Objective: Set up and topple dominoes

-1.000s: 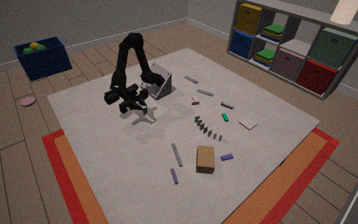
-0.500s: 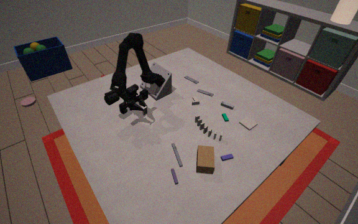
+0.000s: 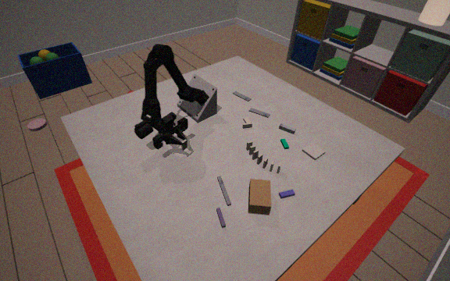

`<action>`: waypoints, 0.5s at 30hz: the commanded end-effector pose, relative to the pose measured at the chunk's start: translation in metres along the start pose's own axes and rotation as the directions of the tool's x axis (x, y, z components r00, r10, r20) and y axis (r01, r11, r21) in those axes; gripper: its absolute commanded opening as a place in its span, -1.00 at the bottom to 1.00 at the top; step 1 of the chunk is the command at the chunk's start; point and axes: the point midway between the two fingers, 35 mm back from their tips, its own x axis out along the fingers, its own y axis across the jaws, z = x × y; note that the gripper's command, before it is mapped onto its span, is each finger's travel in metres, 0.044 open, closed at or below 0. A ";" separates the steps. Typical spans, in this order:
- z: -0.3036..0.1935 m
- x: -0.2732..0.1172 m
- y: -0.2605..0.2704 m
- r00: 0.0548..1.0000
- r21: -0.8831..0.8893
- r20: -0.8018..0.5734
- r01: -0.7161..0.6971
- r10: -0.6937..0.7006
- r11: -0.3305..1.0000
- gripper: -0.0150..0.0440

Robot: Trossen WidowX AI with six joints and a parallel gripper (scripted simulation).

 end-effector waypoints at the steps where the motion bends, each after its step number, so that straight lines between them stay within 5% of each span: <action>1: -0.012 0.002 0.001 1.000 0.007 0.002 -0.001 0.001 1.000 -0.13; 15: -0.057 0.008 0.007 1.000 0.008 0.001 -0.001 0.001 1.000 -0.13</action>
